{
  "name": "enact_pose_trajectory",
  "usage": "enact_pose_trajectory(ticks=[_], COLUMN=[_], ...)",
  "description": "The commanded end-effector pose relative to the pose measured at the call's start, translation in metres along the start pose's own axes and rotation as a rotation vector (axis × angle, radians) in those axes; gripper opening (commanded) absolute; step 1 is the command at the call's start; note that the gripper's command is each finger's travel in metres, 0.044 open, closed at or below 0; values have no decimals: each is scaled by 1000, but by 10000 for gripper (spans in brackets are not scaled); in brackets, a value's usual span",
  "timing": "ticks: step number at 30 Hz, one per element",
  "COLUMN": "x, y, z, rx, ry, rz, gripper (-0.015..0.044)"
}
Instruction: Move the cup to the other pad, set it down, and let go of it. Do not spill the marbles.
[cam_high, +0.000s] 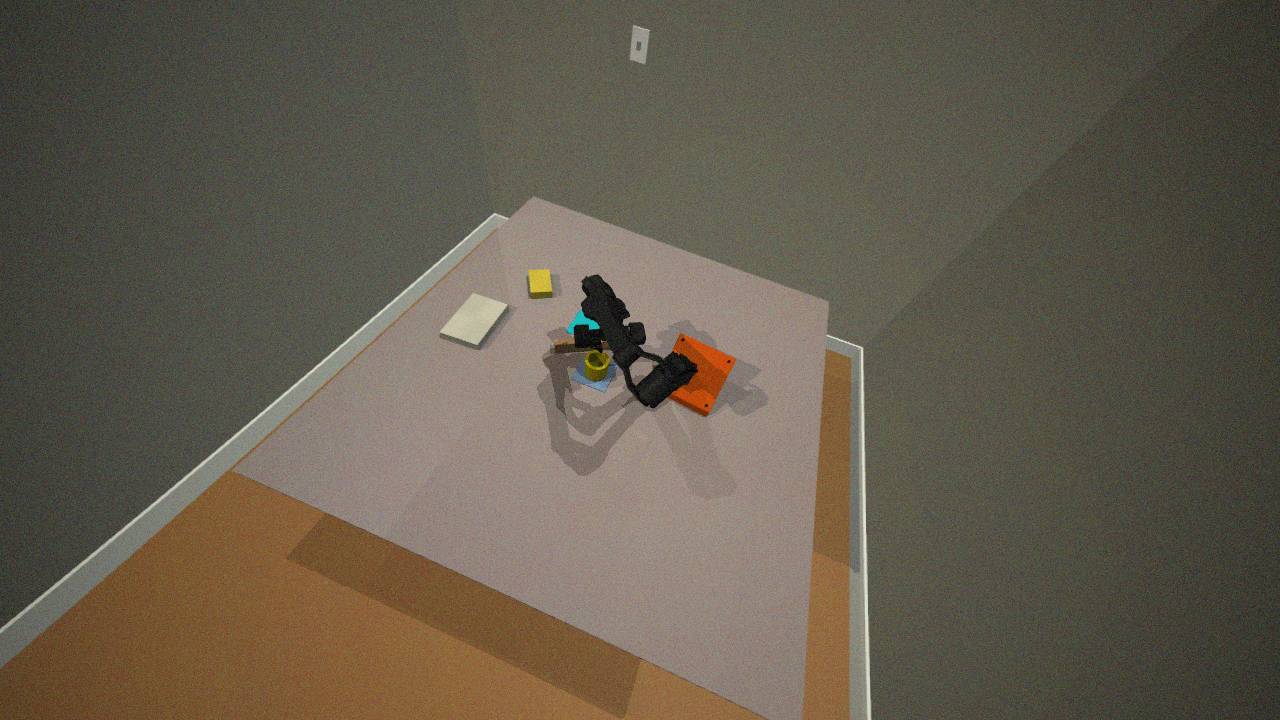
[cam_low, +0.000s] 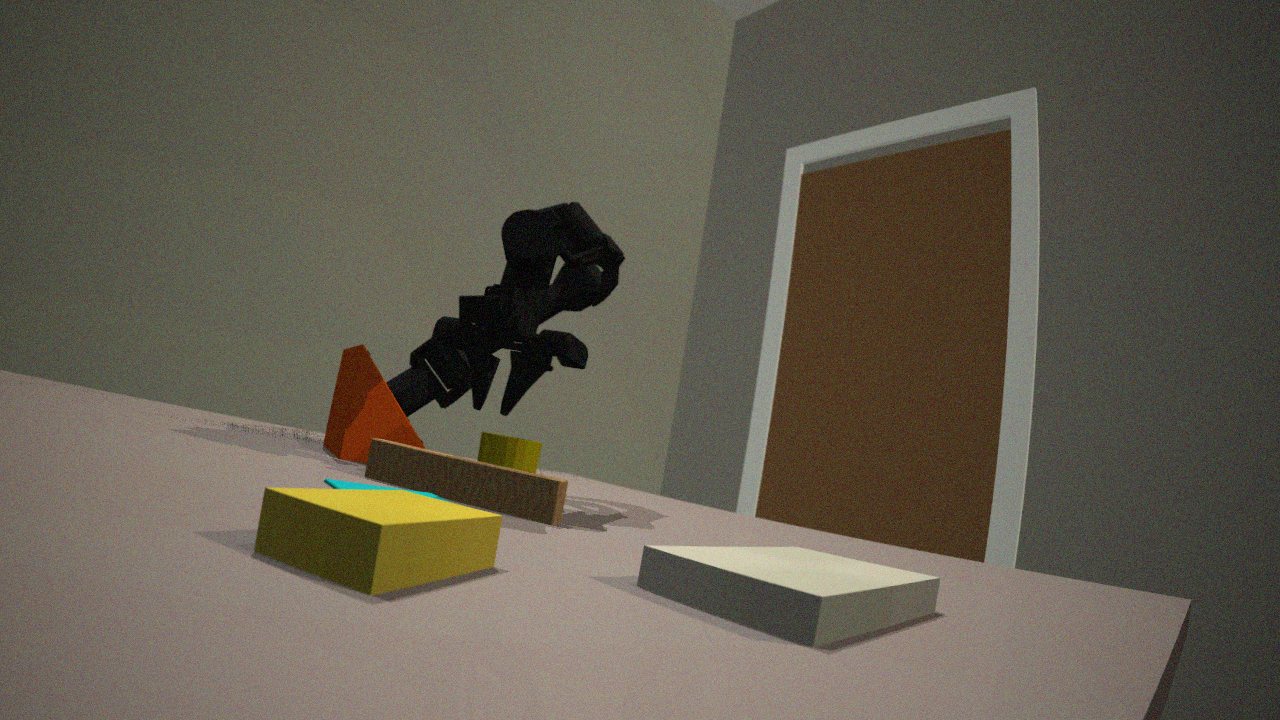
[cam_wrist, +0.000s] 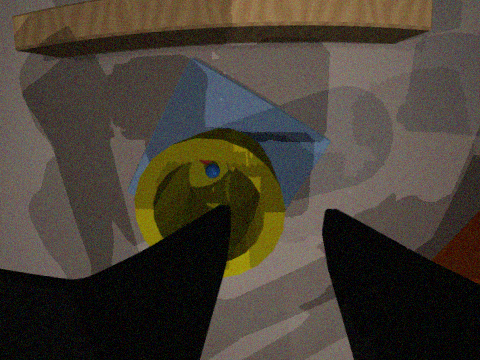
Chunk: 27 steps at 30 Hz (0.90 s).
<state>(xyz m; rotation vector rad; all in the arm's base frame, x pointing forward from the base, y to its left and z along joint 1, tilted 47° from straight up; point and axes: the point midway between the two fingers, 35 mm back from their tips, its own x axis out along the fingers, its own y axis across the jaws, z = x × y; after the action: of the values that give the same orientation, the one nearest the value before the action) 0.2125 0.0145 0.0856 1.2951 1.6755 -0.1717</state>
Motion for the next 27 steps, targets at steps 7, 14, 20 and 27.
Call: enact_pose_trajectory(ticks=[7, 14, 20, 27], x=[-2, 5, 15, 26], y=[-1, -1, 0, 0], z=[-7, -7, -7, -7], rx=[111, 112, 112, 112], ry=[82, 81, 79, 78], rz=[17, 16, 16, 16], gripper=[167, 167, 167, 167])
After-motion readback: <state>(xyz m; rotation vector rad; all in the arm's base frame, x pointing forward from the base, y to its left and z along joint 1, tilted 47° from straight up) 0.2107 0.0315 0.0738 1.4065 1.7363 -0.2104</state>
